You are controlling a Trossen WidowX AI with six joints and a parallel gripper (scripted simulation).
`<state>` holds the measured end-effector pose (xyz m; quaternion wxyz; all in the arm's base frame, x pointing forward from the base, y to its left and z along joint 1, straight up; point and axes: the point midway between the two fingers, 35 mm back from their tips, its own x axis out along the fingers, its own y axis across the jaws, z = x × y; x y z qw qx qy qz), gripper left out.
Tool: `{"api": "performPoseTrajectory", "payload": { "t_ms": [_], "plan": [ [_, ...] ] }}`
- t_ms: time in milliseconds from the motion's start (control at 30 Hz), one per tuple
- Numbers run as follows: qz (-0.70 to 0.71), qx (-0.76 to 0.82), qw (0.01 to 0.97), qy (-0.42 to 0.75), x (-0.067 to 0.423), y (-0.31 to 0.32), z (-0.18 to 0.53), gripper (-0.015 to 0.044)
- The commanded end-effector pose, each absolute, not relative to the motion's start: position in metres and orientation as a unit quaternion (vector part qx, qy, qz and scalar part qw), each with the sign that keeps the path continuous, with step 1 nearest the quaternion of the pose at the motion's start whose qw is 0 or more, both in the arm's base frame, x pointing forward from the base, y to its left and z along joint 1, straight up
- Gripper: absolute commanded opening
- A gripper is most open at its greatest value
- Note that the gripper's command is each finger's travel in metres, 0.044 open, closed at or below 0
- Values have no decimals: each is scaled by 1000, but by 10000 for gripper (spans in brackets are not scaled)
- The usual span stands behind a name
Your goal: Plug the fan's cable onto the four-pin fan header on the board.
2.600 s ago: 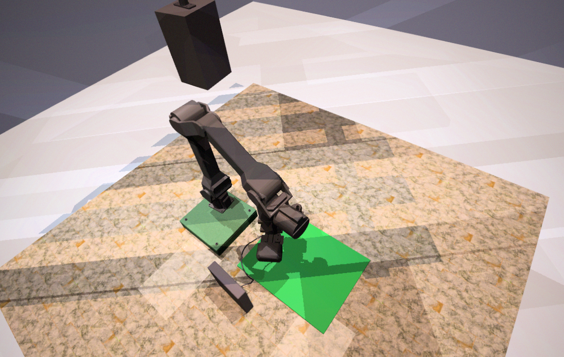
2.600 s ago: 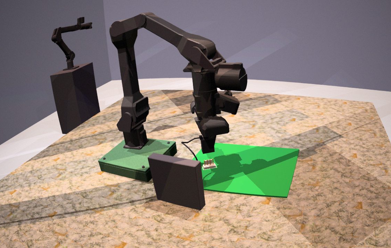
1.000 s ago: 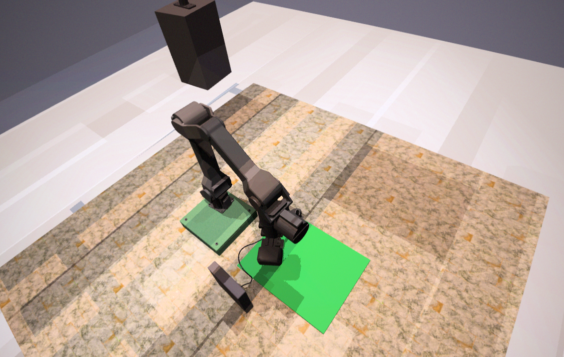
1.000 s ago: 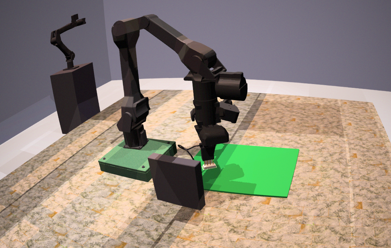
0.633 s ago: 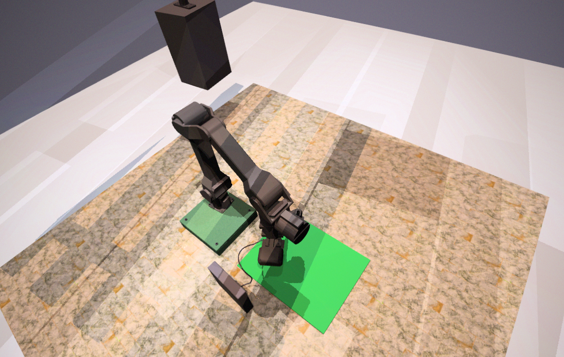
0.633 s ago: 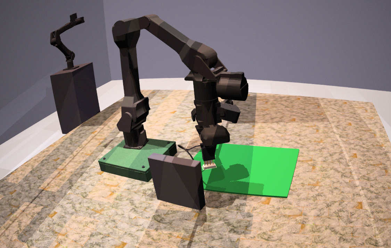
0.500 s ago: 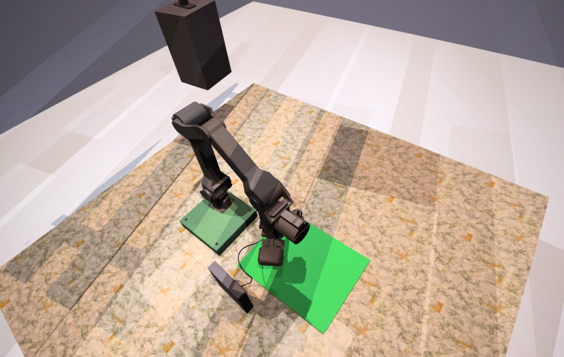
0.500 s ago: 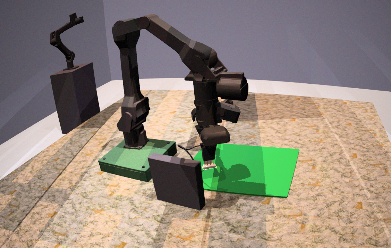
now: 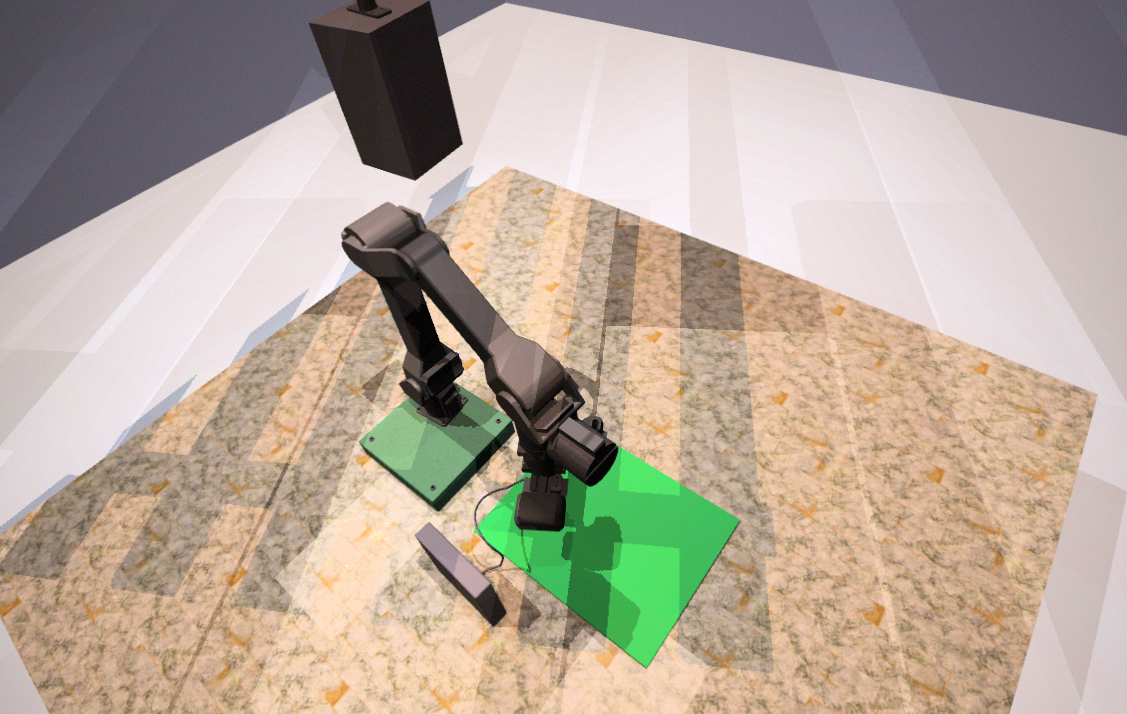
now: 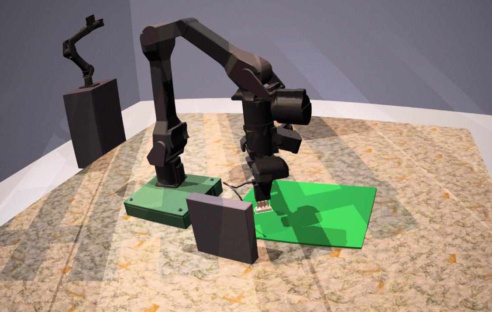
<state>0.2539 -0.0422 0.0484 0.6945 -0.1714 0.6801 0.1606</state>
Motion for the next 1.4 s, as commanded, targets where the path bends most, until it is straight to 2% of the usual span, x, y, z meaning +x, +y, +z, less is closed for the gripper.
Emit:
{"api": "performPoseTrajectory", "payload": {
  "t_ms": [0,1367],
  "plan": [
    [163,-172,694,680,251,-41,48,0],
    [164,-172,694,679,252,-41,43,0]
  ]
}}
